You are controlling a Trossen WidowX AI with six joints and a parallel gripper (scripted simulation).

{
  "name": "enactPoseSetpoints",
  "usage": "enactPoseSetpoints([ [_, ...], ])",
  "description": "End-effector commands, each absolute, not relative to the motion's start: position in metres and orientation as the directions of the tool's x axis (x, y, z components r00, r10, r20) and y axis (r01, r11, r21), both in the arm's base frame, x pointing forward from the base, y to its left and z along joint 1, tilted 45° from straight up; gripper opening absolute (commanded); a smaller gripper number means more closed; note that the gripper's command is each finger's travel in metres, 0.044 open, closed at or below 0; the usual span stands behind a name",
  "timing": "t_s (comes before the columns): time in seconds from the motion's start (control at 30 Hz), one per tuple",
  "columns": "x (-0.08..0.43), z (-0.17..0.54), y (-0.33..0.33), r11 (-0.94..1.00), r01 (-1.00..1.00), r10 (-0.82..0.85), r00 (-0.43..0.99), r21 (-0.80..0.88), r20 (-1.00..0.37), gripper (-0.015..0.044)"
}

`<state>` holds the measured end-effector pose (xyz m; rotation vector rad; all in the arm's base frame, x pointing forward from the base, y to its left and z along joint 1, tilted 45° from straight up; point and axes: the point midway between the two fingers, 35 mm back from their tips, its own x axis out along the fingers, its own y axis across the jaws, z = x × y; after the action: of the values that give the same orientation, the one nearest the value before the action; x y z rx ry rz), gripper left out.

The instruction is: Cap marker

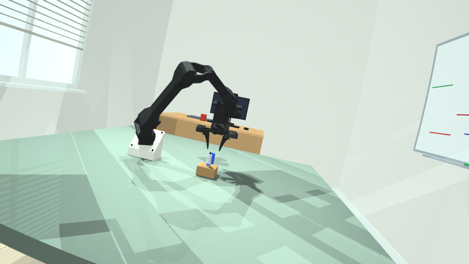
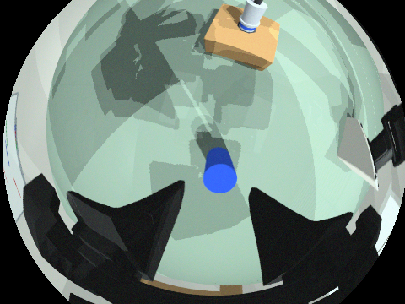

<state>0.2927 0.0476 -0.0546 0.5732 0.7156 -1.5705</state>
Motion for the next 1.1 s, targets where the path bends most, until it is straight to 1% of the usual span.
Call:
enactPoseSetpoints([
  [0.0,0.29,-0.06,0.041,-0.049,0.991,-0.687,-0.125,-0.126,-0.716,0.0247],
  [1.03,0.284,-0.092,0.01,-0.05,0.991,-0.689,-0.125,-0.125,-0.714,0.0247],
  [1.07,0.284,-0.093,0.01,-0.05,0.991,-0.689,-0.125,-0.125,-0.714,0.0221],
])
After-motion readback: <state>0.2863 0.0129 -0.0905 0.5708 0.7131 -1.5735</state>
